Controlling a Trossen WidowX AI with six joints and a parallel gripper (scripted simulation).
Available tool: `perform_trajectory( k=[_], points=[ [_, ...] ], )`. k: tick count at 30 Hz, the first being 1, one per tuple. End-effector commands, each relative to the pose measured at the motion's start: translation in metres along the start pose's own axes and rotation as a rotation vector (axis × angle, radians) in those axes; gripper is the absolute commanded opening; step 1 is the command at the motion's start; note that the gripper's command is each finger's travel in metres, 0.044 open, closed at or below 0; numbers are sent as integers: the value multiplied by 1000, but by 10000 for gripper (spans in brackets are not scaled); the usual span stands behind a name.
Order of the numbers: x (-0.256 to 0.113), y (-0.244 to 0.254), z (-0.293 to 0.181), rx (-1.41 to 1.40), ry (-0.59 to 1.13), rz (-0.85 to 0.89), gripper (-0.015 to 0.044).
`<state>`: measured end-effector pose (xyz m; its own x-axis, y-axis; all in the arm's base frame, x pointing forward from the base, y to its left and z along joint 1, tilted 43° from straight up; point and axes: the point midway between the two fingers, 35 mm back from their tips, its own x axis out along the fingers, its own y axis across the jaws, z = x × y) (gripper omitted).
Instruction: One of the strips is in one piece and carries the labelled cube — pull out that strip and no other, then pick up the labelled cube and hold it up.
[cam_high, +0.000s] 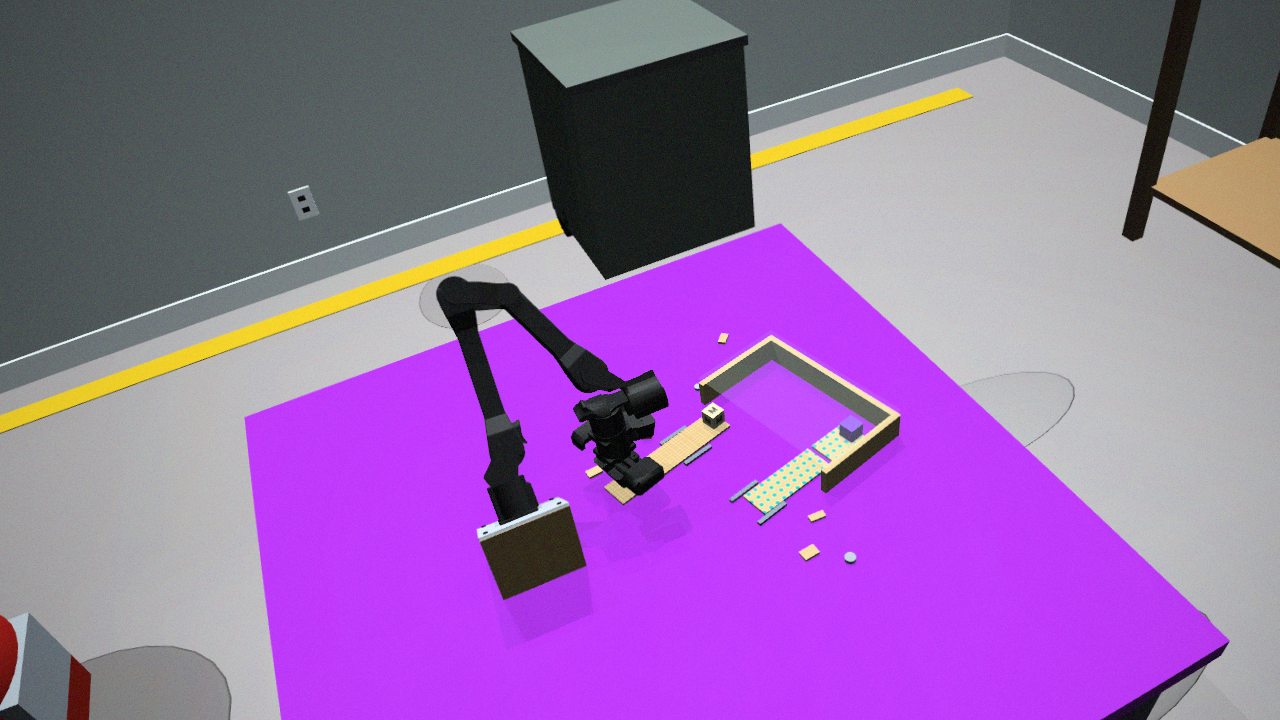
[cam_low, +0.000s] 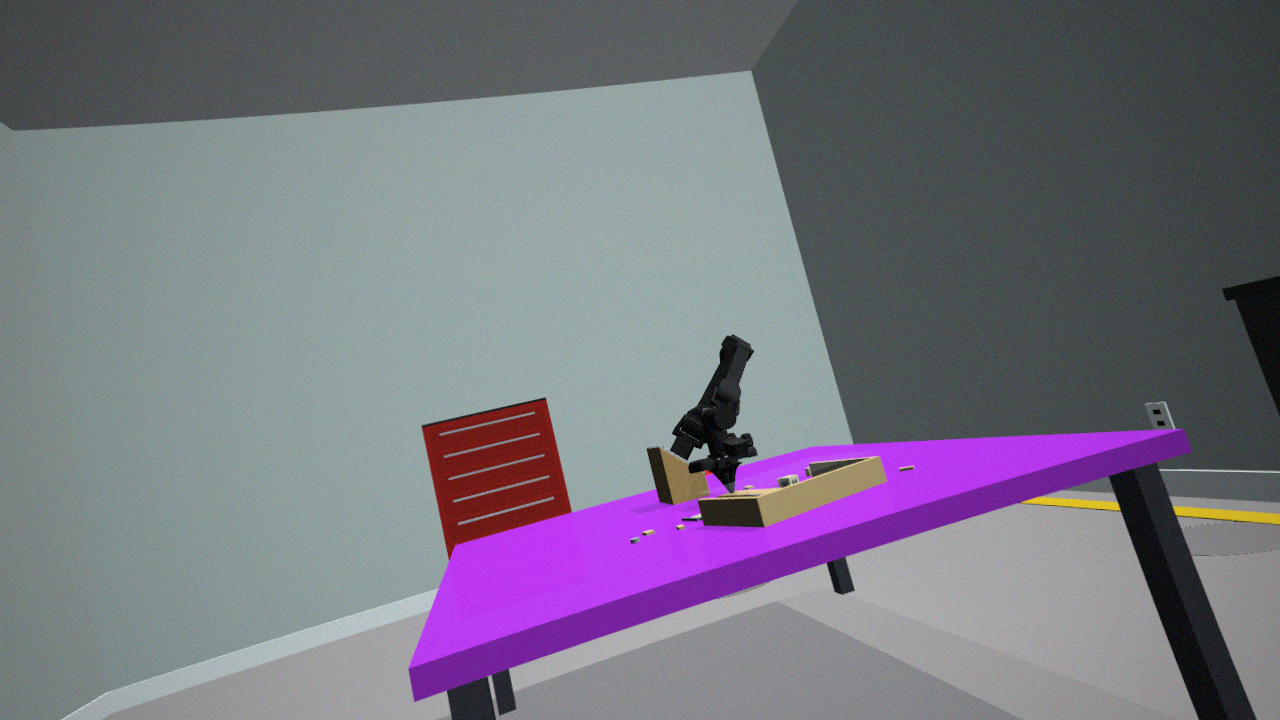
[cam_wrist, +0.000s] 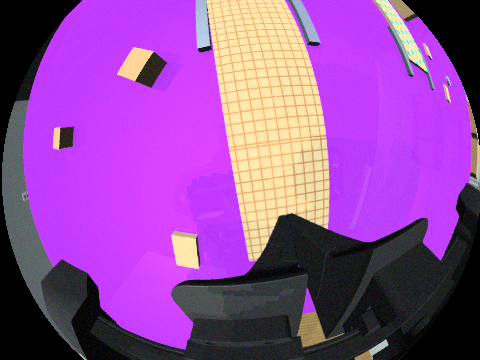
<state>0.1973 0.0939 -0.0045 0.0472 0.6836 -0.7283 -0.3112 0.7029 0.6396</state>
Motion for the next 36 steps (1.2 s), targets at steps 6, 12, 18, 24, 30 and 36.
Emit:
perform_trajectory(
  k=[6,12,18,24,30,36],
  points=[
    [4,3,-22,14,33,9,0],
    [4,3,-27,14,33,9,0],
    [4,3,-32,15,33,9,0],
    [4,3,-33,15,33,9,0],
    [4,3,-33,15,33,9,0],
    [4,3,-33,15,33,9,0]
  ],
)
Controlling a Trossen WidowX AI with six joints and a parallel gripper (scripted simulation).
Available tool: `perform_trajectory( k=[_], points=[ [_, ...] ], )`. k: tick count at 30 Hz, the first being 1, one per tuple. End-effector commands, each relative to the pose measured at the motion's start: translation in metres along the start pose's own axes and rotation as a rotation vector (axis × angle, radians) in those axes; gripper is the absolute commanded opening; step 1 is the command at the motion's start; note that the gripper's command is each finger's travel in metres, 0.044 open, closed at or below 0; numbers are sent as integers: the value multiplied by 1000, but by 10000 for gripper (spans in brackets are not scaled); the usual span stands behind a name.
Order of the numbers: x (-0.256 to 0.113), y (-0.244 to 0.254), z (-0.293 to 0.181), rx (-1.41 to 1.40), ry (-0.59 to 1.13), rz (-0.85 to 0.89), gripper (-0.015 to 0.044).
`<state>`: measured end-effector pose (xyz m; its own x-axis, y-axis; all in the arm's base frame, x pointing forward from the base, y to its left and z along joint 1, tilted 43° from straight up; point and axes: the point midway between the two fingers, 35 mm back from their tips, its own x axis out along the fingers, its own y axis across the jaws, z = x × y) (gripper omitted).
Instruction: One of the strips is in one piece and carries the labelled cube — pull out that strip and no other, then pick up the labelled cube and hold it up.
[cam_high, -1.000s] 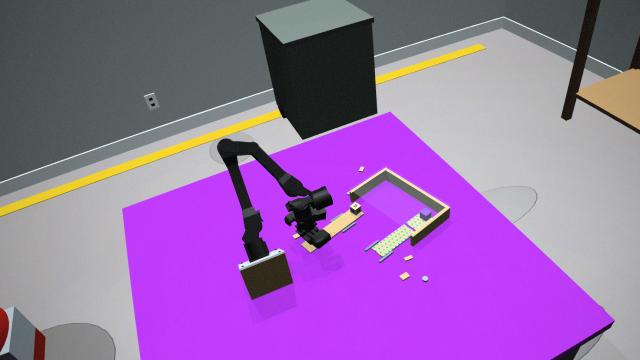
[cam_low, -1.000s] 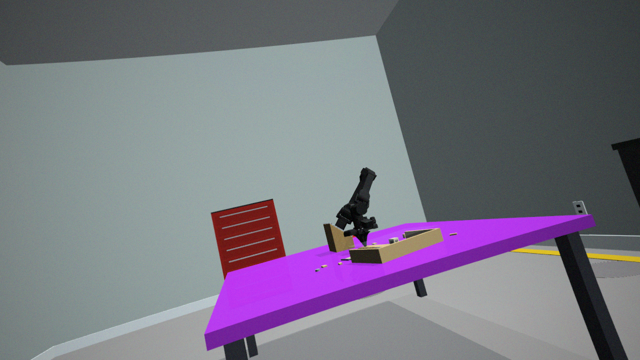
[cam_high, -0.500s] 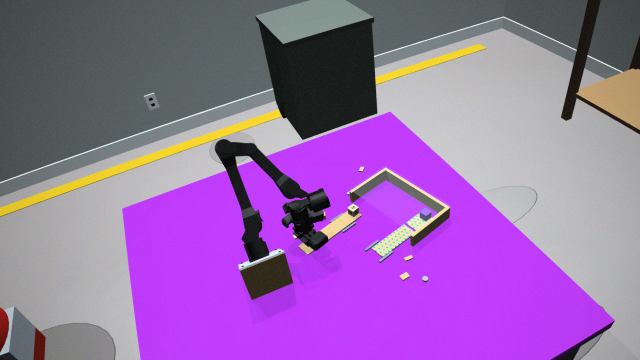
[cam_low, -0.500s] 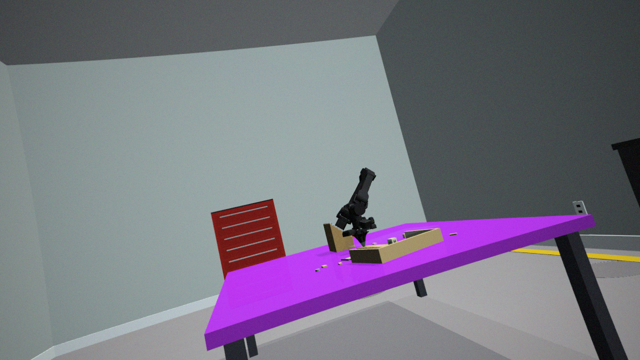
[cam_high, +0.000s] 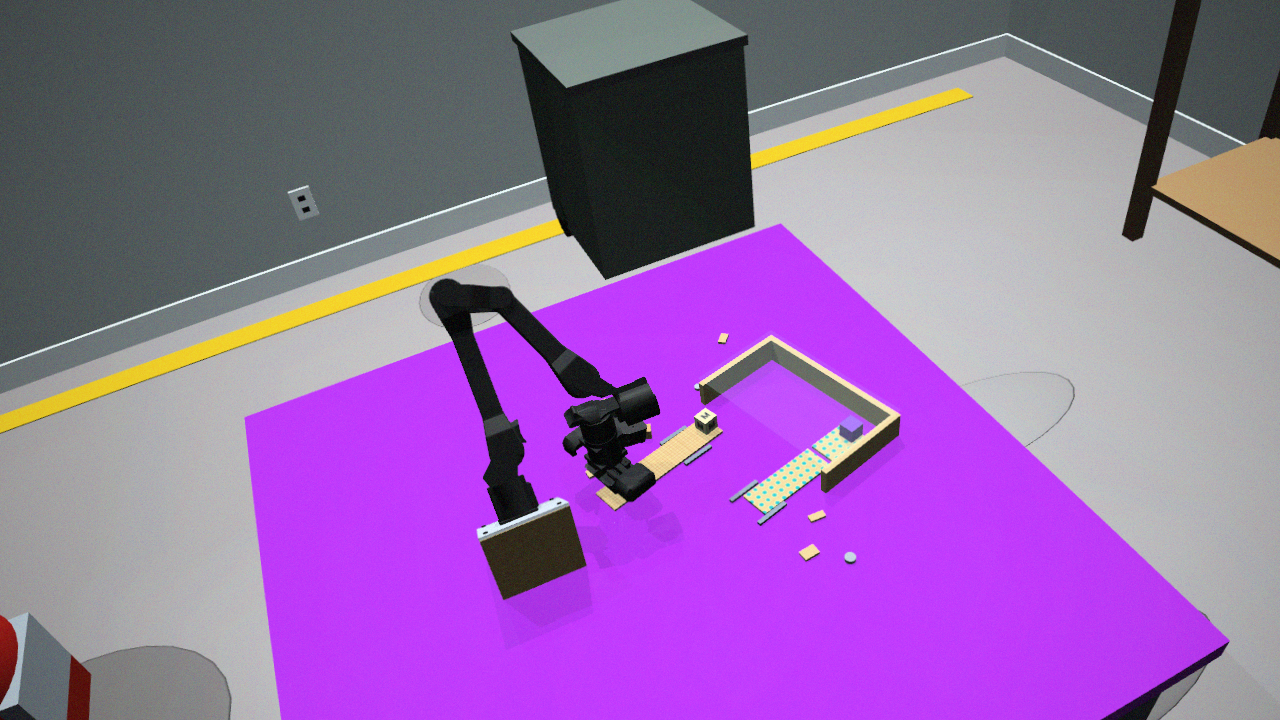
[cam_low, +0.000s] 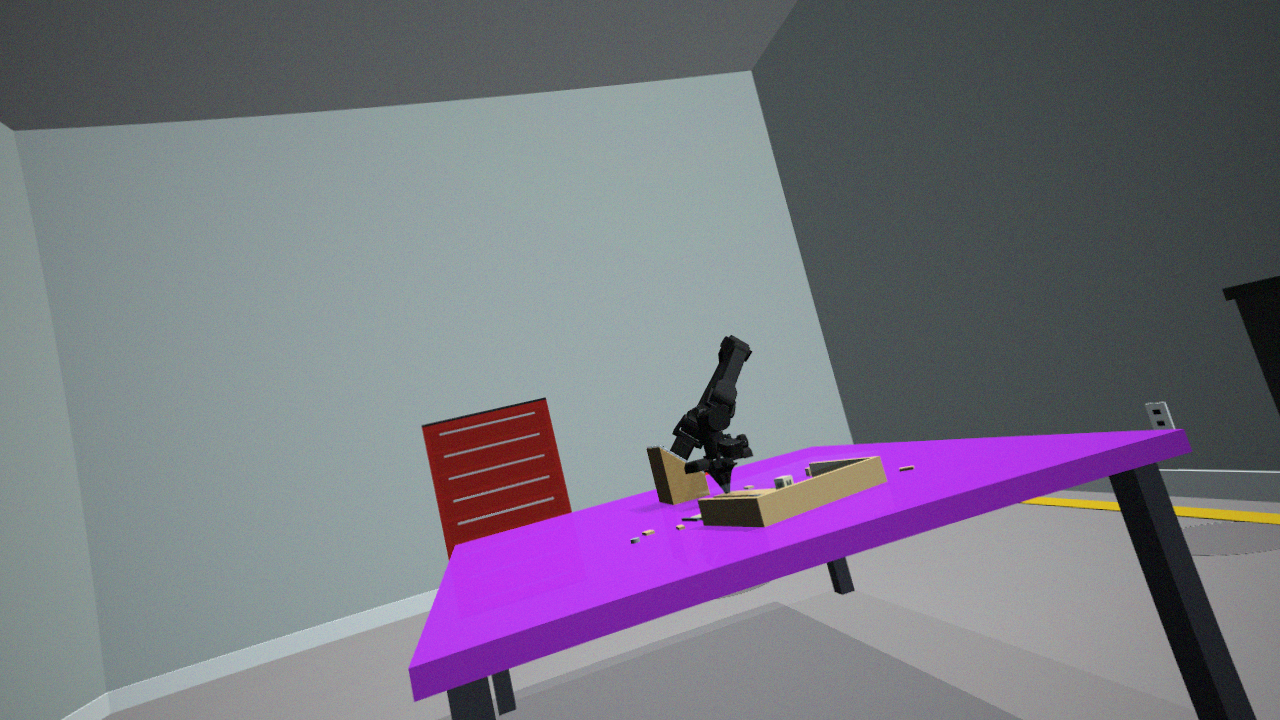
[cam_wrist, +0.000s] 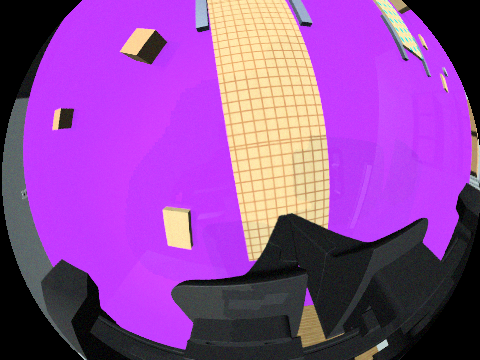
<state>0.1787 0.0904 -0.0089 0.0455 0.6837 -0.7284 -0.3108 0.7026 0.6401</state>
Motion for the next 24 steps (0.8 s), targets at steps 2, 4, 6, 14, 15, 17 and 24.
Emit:
perform_trajectory(
  k=[2,4,6,14,15,17,24],
  points=[
    [4,2,-13,14,32,8,0],
    [4,2,-13,14,32,8,0],
    [4,2,-13,14,32,8,0],
    [4,2,-13,14,32,8,0],
    [4,2,-13,14,32,8,0],
    [4,2,-13,14,32,8,0],
    [-40,-1,3,13,30,5,0]
  ],
)
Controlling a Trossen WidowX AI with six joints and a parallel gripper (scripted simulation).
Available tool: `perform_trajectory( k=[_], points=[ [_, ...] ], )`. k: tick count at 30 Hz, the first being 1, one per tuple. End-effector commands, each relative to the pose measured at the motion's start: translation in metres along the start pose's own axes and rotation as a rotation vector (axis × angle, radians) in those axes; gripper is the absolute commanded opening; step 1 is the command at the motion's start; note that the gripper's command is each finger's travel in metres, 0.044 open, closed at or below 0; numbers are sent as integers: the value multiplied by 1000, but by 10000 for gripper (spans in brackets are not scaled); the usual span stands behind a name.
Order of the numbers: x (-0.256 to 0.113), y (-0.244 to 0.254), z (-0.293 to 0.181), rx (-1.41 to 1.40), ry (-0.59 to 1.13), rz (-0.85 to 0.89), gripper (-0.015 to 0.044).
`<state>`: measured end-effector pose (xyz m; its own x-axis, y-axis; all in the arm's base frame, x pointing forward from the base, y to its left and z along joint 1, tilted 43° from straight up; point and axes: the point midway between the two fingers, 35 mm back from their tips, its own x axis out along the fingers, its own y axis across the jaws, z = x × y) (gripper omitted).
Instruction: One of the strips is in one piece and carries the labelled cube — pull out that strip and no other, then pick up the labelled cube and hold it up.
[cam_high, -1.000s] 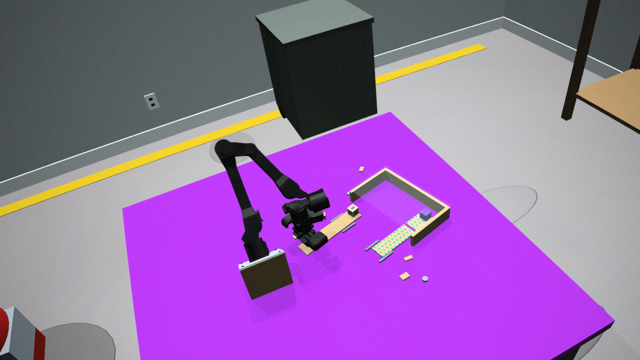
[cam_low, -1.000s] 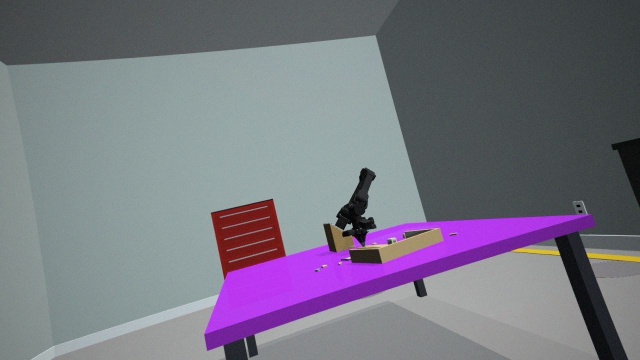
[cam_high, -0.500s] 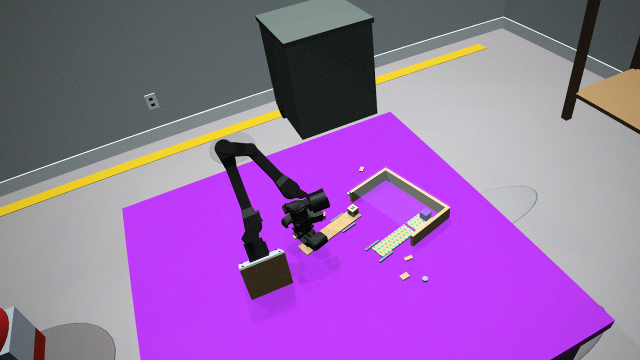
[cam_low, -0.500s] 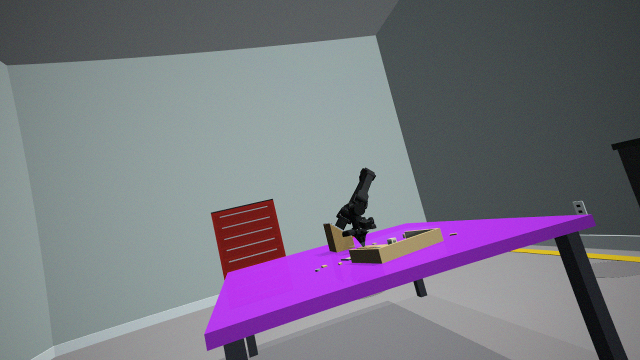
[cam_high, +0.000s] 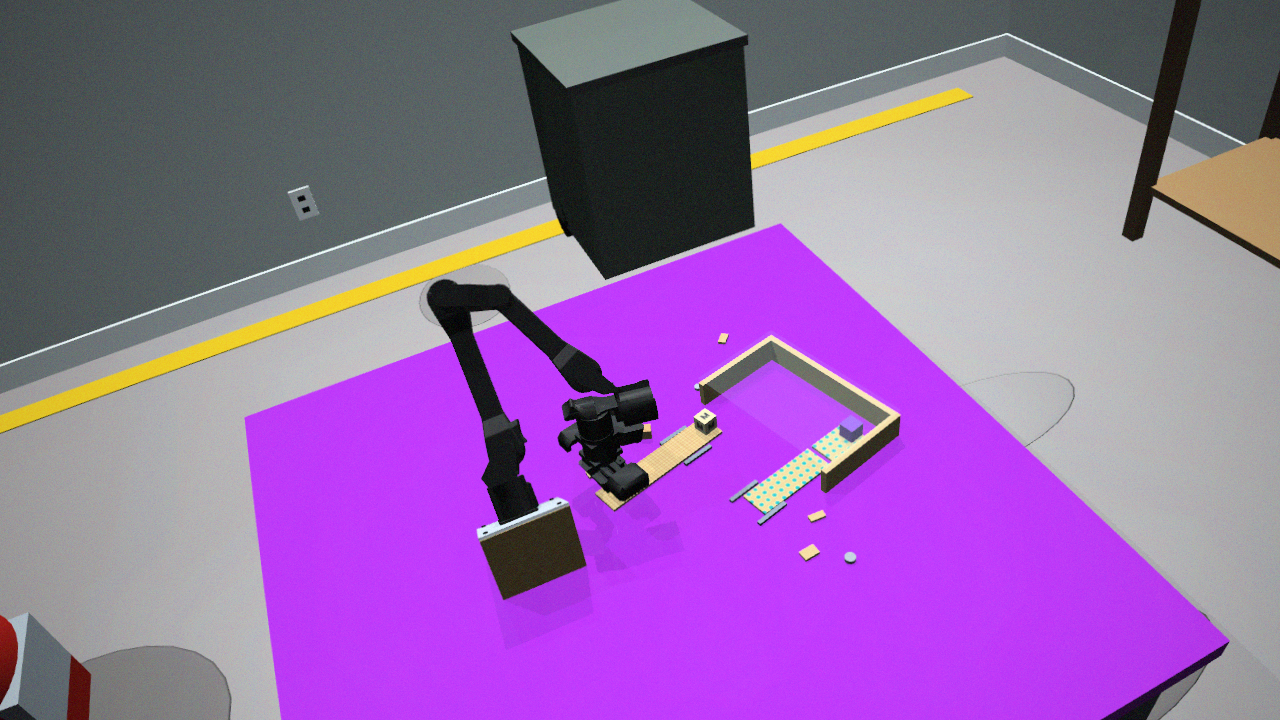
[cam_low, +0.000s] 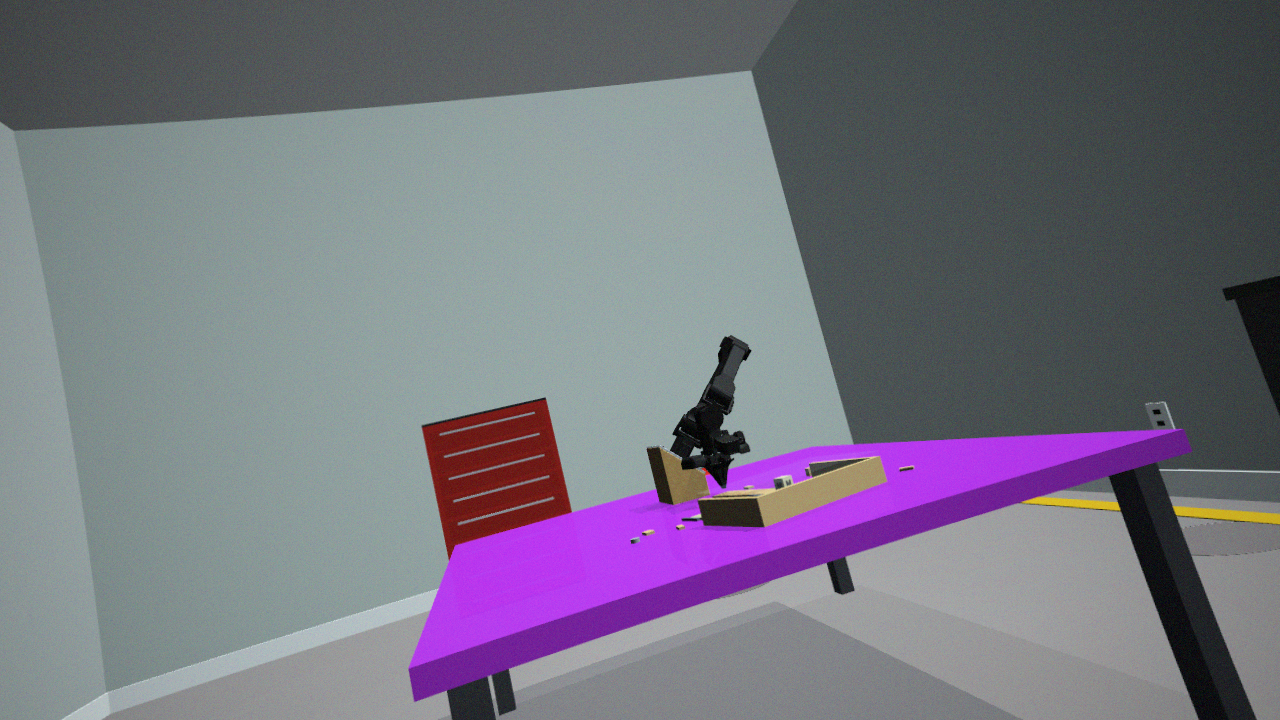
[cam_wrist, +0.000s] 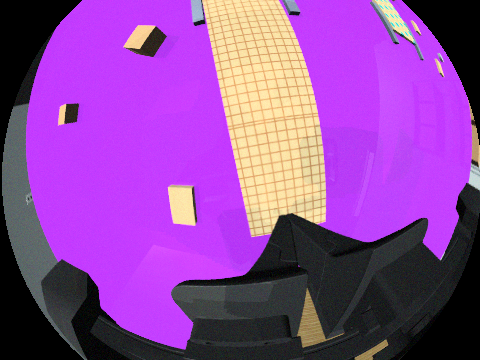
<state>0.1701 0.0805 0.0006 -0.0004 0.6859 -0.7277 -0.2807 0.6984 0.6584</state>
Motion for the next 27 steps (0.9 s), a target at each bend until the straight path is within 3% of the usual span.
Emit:
perform_trajectory(
  k=[1,6,22,27],
  points=[
    [-28,-2,9,-19,-12,-10,0],
    [-28,-2,7,-19,-12,-10,0],
    [-32,0,66,-60,-15,-10,420],
    [-34,1,83,-61,-16,-10,440]
  ],
)
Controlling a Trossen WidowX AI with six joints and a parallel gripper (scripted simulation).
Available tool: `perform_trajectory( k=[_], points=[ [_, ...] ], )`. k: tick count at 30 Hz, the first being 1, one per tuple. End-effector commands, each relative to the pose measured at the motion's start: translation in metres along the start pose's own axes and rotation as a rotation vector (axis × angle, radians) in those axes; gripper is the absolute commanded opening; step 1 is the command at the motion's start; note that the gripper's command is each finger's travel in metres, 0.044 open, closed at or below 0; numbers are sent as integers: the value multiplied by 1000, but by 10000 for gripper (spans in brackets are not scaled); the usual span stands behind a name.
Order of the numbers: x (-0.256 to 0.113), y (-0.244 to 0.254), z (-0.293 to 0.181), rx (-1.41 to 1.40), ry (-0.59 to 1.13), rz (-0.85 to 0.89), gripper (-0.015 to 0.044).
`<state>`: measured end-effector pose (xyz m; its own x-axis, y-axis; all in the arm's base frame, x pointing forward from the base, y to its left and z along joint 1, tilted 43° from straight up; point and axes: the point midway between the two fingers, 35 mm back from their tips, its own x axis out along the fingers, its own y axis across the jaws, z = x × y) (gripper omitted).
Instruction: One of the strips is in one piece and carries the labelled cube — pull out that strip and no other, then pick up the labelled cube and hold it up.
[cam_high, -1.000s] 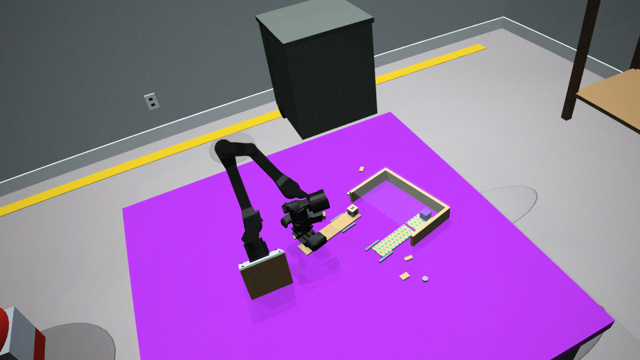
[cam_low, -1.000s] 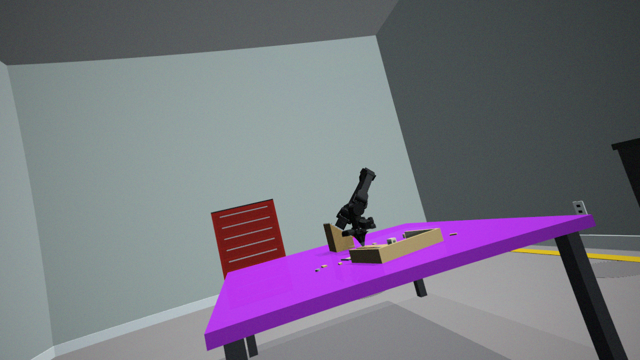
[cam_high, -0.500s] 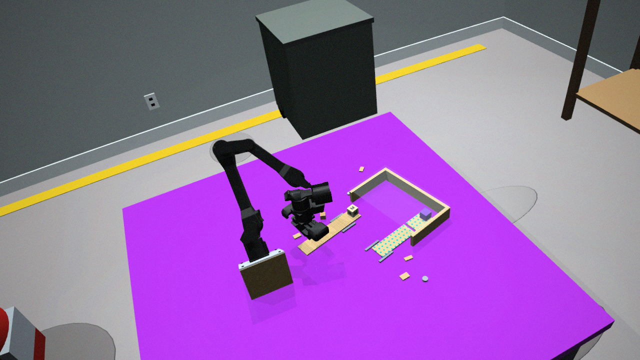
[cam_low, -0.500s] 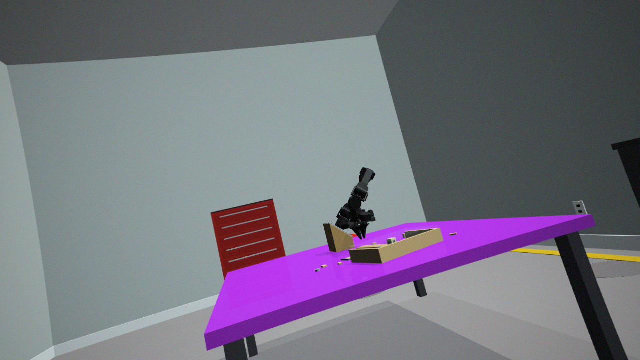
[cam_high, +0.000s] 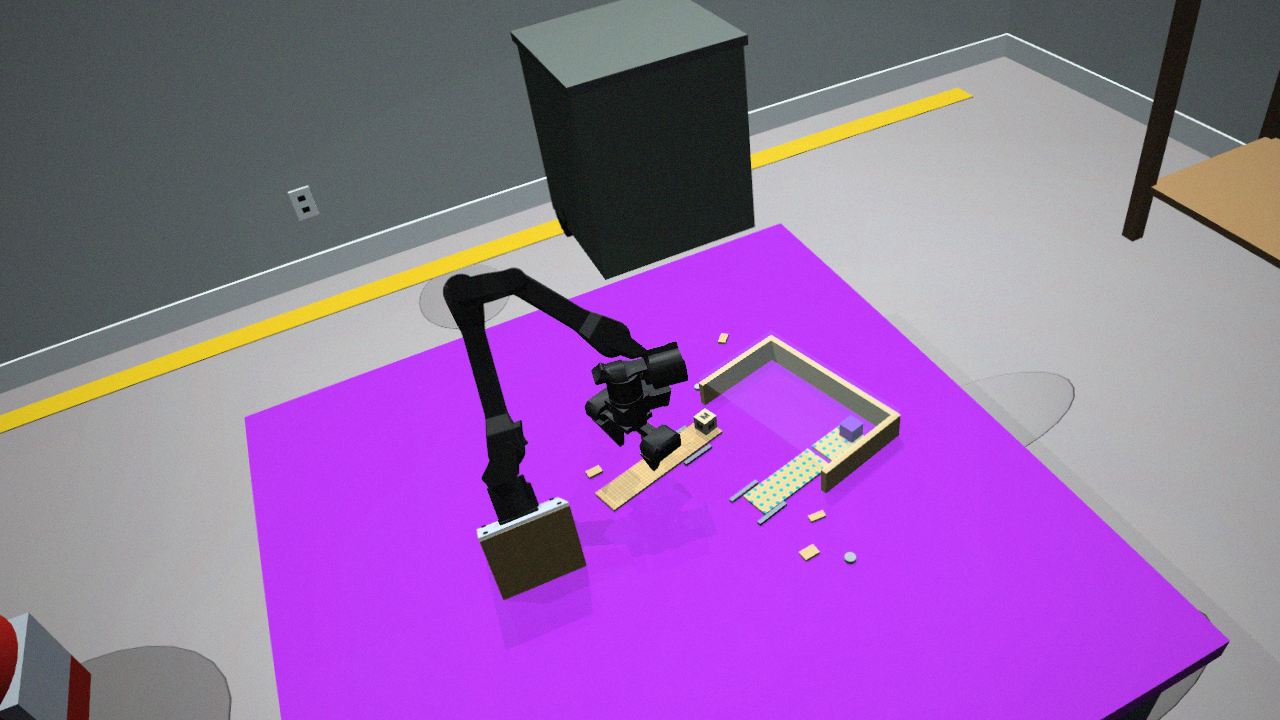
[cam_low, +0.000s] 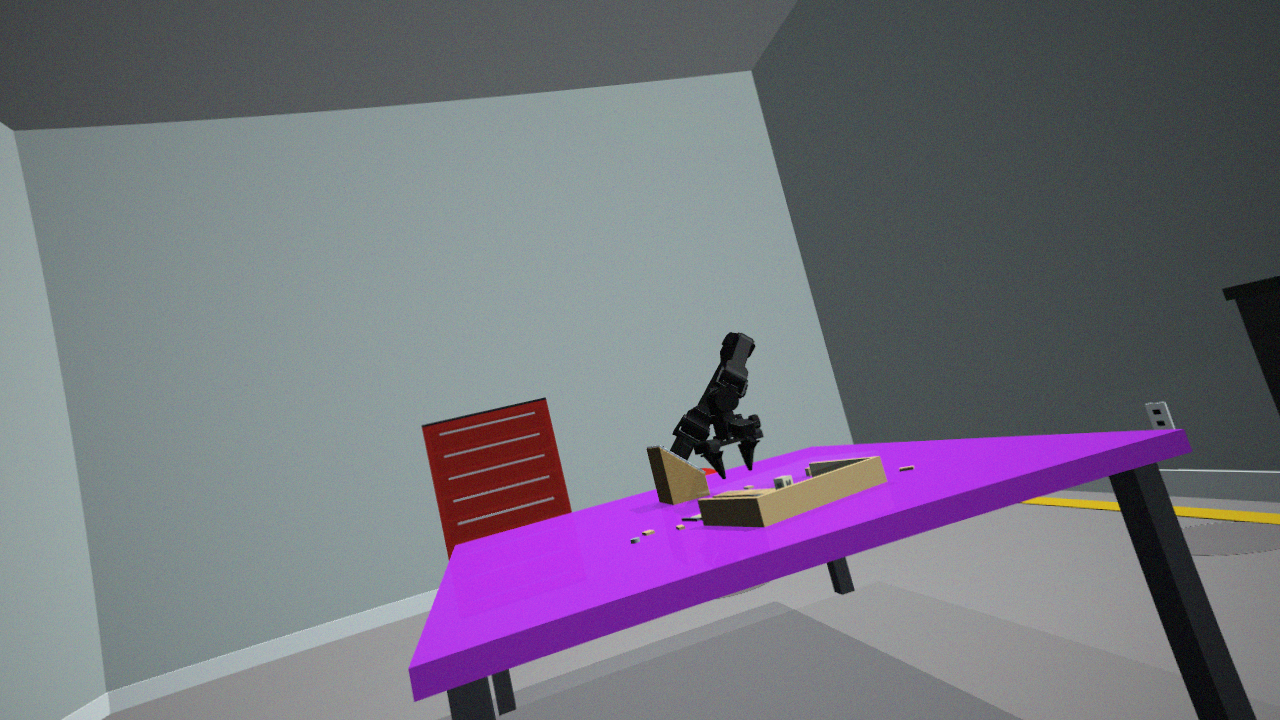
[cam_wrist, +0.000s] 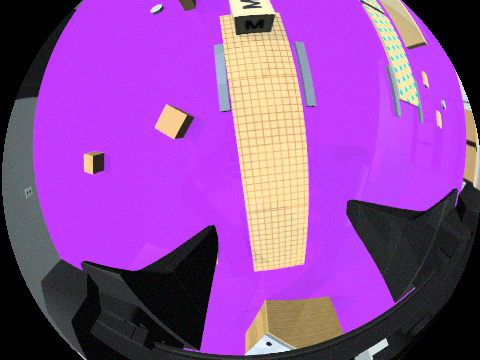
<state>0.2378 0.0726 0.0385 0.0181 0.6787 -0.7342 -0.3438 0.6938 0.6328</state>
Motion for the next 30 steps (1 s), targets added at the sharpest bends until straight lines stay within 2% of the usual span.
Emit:
perform_trajectory(
  k=[1,30],
  points=[
    [-2,-1,15,6,-1,4,440],
    [-15,-3,116,1,-6,4,440]
  ],
)
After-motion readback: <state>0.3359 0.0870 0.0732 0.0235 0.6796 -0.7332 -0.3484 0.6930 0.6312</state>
